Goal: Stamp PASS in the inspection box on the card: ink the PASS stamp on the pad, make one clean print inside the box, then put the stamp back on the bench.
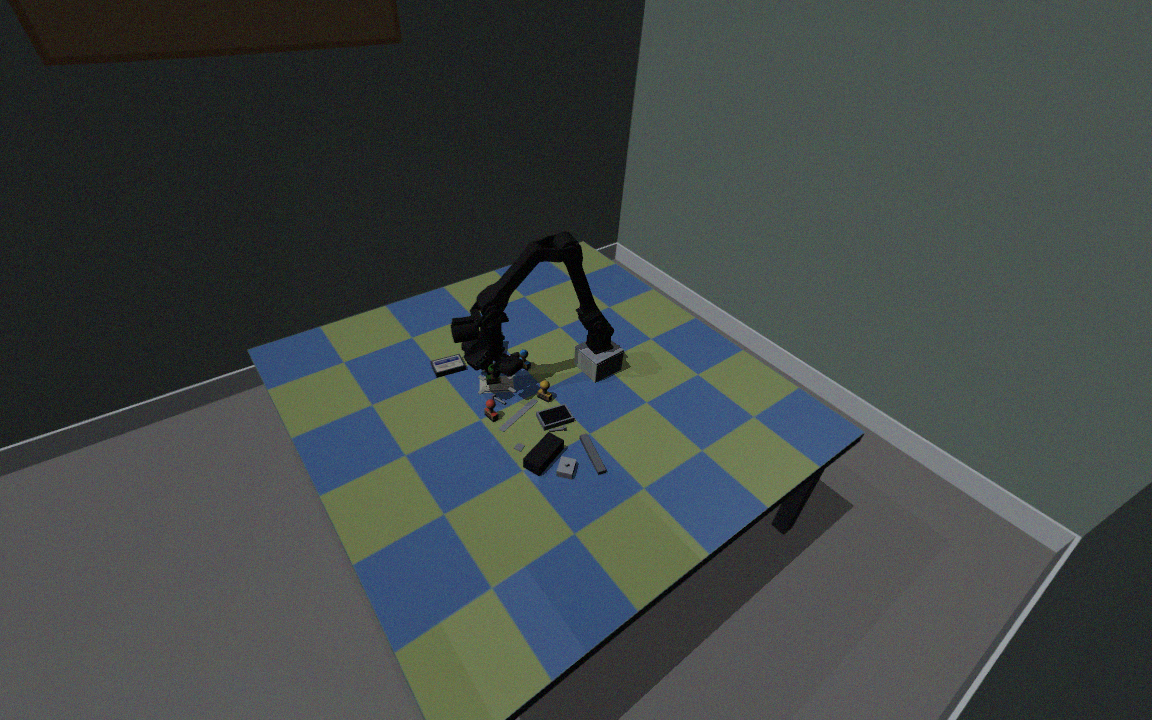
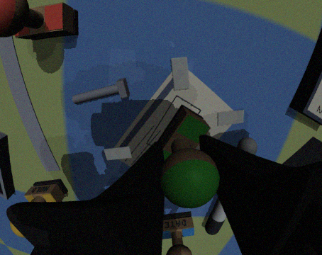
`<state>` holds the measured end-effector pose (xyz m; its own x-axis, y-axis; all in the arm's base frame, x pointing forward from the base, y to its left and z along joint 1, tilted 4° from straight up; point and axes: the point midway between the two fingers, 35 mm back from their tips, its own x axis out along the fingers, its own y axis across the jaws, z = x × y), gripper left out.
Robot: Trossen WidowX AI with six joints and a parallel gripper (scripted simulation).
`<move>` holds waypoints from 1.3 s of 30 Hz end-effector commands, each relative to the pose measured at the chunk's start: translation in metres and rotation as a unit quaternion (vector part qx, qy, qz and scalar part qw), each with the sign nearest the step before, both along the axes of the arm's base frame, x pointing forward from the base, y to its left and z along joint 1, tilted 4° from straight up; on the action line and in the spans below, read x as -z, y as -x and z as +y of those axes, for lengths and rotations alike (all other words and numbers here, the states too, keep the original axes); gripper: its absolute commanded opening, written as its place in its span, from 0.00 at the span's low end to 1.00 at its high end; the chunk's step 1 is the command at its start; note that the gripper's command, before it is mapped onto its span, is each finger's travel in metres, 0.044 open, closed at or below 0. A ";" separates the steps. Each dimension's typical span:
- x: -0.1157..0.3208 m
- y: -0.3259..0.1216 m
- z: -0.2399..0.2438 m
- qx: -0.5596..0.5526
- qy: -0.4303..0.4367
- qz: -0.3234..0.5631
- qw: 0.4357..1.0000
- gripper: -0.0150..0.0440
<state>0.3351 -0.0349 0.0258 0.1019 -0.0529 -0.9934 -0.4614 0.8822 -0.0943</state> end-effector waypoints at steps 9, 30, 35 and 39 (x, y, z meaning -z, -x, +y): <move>0.010 0.001 0.000 -0.003 -0.002 0.001 1.000 0.25; 0.013 0.001 0.000 -0.003 -0.003 0.002 1.000 0.25; 0.014 0.001 0.000 -0.003 -0.003 0.002 1.000 0.25; 0.015 0.001 0.000 -0.003 -0.003 0.002 1.000 0.25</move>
